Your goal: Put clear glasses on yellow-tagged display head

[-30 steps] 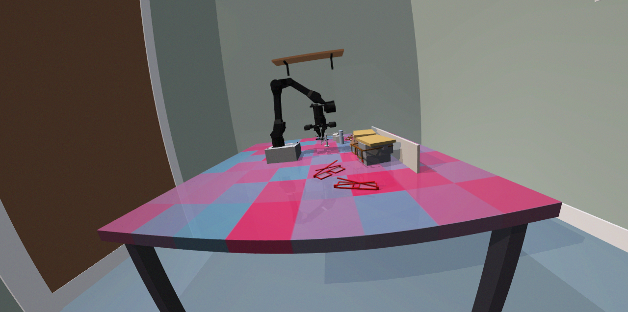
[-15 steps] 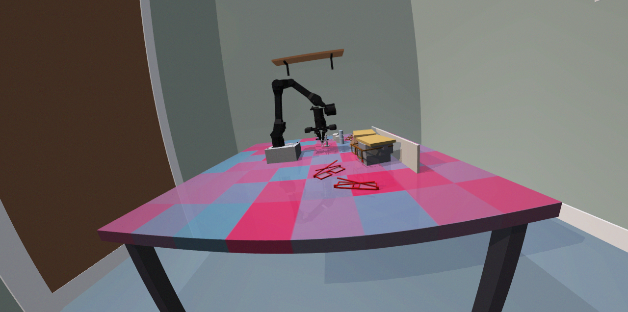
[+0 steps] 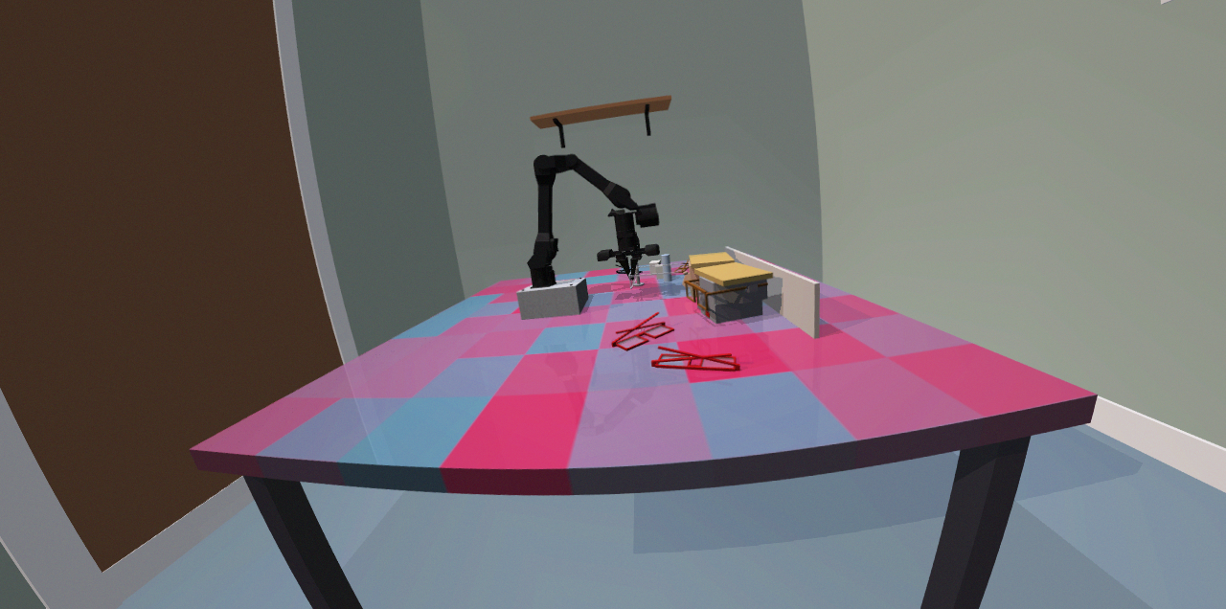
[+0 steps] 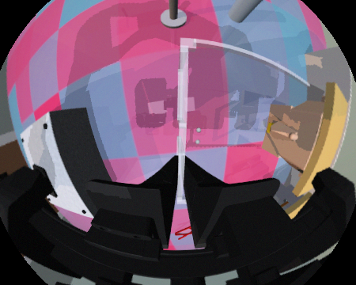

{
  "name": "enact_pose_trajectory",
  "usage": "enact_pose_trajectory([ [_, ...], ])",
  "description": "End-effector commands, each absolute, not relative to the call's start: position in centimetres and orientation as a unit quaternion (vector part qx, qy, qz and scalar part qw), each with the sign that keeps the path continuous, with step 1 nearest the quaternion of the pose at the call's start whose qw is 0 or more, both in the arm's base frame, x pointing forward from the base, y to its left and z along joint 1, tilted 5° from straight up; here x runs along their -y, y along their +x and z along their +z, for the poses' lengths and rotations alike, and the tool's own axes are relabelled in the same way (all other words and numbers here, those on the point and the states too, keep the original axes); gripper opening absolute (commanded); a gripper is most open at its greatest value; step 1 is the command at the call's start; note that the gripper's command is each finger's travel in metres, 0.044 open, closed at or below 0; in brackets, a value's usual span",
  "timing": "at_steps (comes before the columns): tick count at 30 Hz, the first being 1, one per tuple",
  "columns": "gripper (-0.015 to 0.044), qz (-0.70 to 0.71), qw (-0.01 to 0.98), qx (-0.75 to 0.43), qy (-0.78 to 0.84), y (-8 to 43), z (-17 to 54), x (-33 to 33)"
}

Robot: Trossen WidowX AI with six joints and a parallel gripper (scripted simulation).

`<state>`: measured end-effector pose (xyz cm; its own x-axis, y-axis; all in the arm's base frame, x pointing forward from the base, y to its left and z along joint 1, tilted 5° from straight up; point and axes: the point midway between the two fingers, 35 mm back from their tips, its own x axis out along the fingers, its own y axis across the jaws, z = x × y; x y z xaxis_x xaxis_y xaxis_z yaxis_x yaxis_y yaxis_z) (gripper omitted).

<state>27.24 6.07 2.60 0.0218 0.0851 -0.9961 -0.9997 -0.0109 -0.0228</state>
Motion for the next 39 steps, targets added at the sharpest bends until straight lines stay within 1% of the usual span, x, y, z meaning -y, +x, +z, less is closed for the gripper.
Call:
enact_pose_trajectory([
  [1, 0.0, 0.514, 0.53, -0.463, -0.49, 28.0, 2.8, -6.2],
  [39, 0.0, 0.516, 0.528, -0.465, -0.488, 32.5, 2.9, -6.2],
])
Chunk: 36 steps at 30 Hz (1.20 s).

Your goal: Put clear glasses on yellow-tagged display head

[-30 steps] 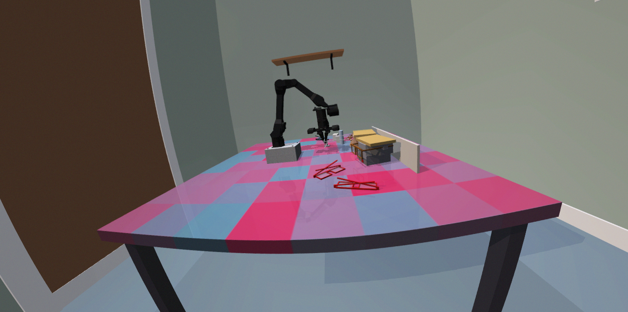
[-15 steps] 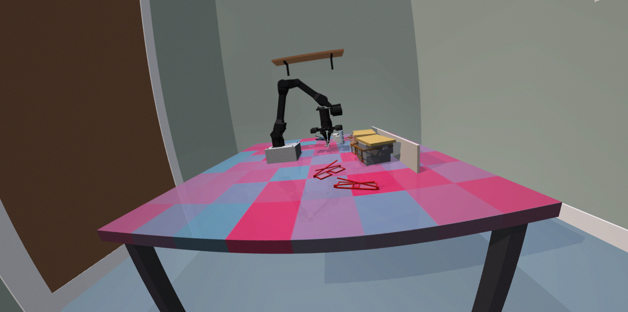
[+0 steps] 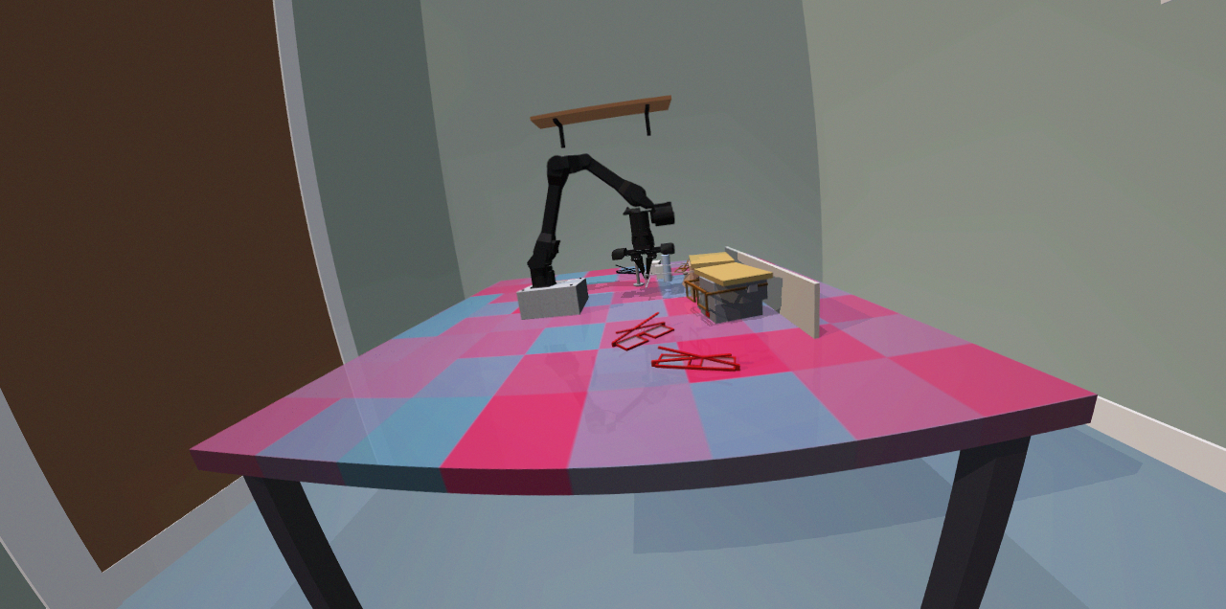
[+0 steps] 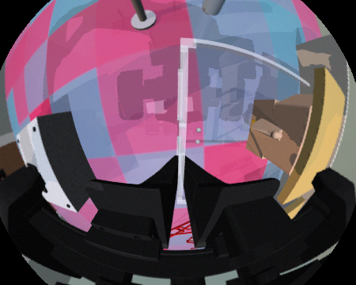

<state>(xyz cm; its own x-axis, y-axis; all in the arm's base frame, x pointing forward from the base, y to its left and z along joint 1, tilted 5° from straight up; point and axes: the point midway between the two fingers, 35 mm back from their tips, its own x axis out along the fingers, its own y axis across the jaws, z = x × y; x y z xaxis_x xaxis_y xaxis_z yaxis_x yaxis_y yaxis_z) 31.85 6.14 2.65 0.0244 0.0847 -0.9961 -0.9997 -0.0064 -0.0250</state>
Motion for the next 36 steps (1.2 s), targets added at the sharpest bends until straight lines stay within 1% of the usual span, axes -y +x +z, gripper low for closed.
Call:
enact_pose_trajectory([
  [1, 0.0, 0.516, 0.528, -0.465, -0.489, 32.7, 3.0, -6.2],
  [36, 0.0, 0.515, 0.529, -0.464, -0.489, 36.9, 3.0, -6.3],
])
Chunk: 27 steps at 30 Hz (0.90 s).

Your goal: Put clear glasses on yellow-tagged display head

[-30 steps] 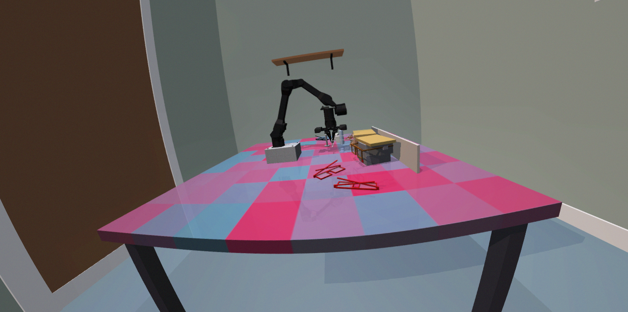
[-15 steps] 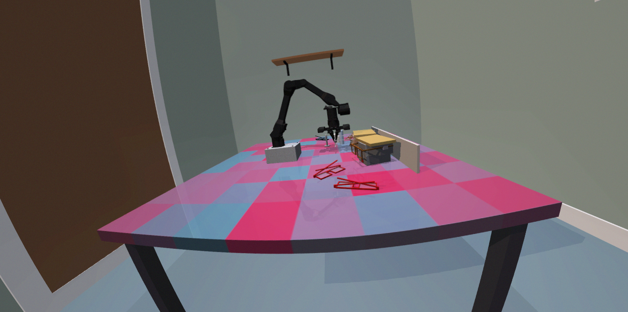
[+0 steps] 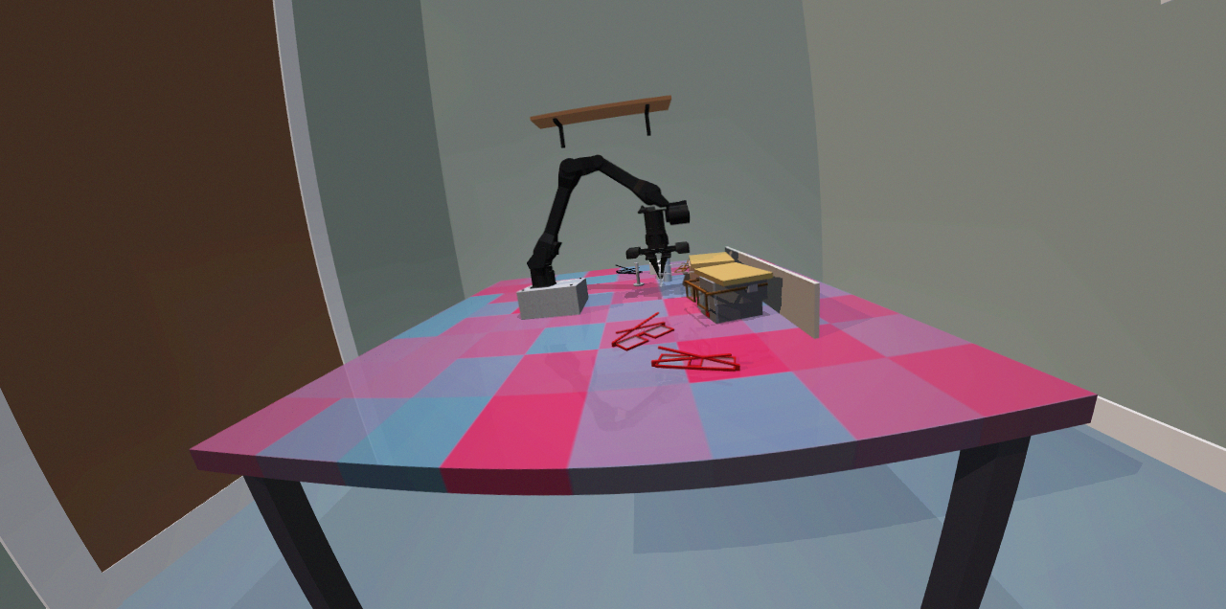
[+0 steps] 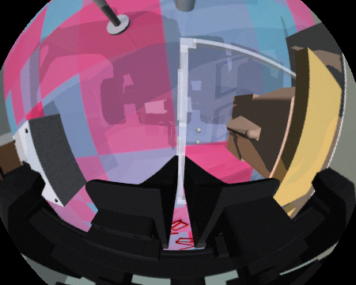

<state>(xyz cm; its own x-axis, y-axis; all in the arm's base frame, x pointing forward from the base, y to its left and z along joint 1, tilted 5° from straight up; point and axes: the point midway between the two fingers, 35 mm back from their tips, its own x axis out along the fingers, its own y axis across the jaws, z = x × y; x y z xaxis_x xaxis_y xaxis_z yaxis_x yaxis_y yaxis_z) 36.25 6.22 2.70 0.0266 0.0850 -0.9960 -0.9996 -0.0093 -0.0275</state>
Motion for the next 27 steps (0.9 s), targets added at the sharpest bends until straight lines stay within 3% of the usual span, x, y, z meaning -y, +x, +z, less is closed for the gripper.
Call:
enact_pose_trajectory([
  [1, 0.0, 0.515, 0.529, -0.464, -0.489, 37.1, 3.0, -6.3],
  [27, 0.0, 0.515, 0.529, -0.463, -0.49, 40.2, 3.2, -6.3],
])
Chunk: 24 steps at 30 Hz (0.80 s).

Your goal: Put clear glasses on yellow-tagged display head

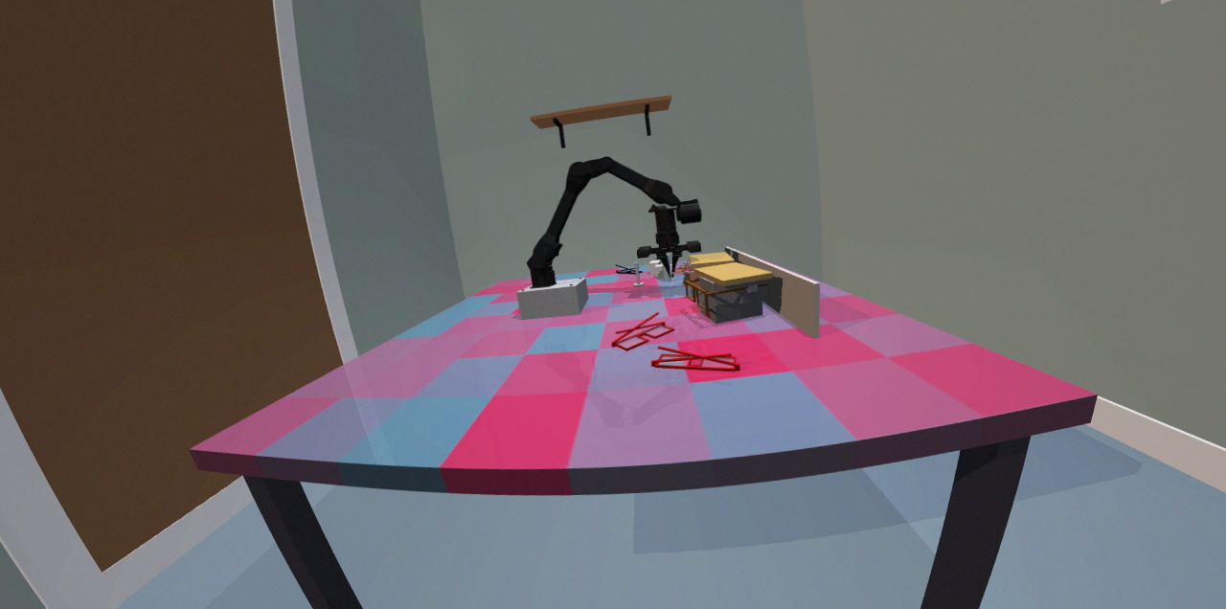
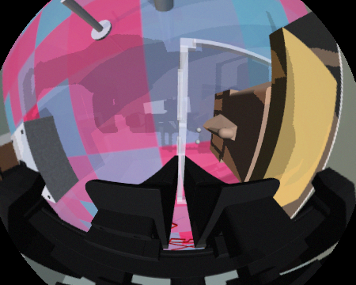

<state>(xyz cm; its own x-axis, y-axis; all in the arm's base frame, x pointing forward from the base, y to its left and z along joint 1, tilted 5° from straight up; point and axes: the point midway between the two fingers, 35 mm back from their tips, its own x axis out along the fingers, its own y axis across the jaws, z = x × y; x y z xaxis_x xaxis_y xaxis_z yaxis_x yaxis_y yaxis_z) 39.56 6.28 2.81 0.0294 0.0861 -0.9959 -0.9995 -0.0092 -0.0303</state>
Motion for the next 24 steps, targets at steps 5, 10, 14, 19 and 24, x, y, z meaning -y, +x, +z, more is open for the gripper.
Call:
enact_pose_trajectory([
  [5, 0.0, 0.515, 0.529, -0.463, -0.49, 40.9, 3.2, -6.4],
  [10, 0.0, 0.514, 0.529, -0.463, -0.49, 41.5, 3.2, -6.4],
  [14, 0.0, 0.514, 0.53, -0.463, -0.491, 41.9, 3.2, -6.4],
  [19, 0.0, 0.514, 0.53, -0.463, -0.491, 42.1, 3.2, -6.4],
  [24, 0.0, 0.514, 0.53, -0.463, -0.491, 42.2, 3.2, -6.4],
])
